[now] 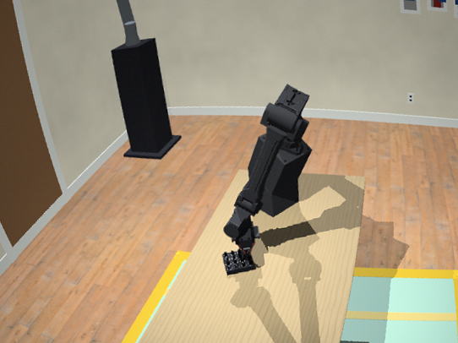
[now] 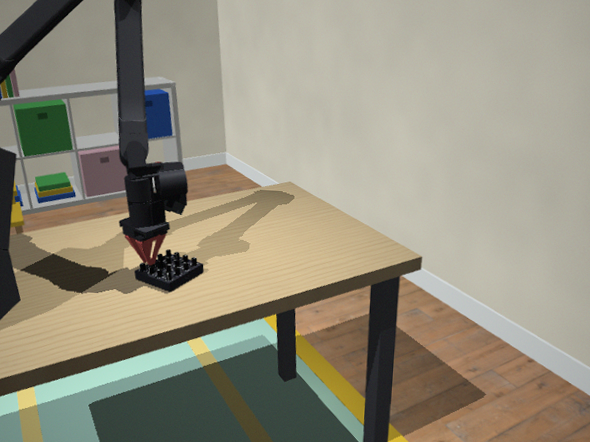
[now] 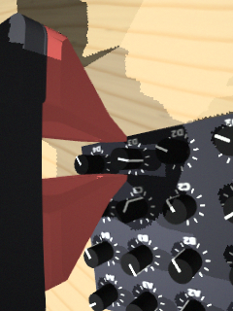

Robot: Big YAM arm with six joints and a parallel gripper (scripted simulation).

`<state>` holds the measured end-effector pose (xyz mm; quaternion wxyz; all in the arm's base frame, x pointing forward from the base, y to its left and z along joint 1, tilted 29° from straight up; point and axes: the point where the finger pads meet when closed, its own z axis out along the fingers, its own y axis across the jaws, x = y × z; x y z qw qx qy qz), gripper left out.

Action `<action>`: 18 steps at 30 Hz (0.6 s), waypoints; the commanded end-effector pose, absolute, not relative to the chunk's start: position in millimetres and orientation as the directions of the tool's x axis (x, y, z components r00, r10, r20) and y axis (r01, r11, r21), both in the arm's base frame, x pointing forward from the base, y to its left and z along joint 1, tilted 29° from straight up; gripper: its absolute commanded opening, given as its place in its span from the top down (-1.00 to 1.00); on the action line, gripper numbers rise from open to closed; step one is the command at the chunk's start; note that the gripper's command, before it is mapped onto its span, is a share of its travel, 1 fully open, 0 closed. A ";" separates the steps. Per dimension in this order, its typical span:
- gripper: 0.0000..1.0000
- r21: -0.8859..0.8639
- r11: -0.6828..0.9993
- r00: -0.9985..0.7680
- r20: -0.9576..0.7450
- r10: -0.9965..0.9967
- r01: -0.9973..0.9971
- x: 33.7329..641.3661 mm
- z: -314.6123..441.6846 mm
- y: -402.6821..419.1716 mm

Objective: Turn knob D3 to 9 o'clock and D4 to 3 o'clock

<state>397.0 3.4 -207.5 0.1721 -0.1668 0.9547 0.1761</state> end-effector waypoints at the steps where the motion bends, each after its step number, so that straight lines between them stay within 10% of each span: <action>1: 0.63 0.276 0.885 -0.884 -0.394 -0.252 -0.375 402.3 -207.4 3.3; 18: 0.84 0.276 0.885 -0.884 -0.395 -0.251 -0.375 402.4 -207.2 3.1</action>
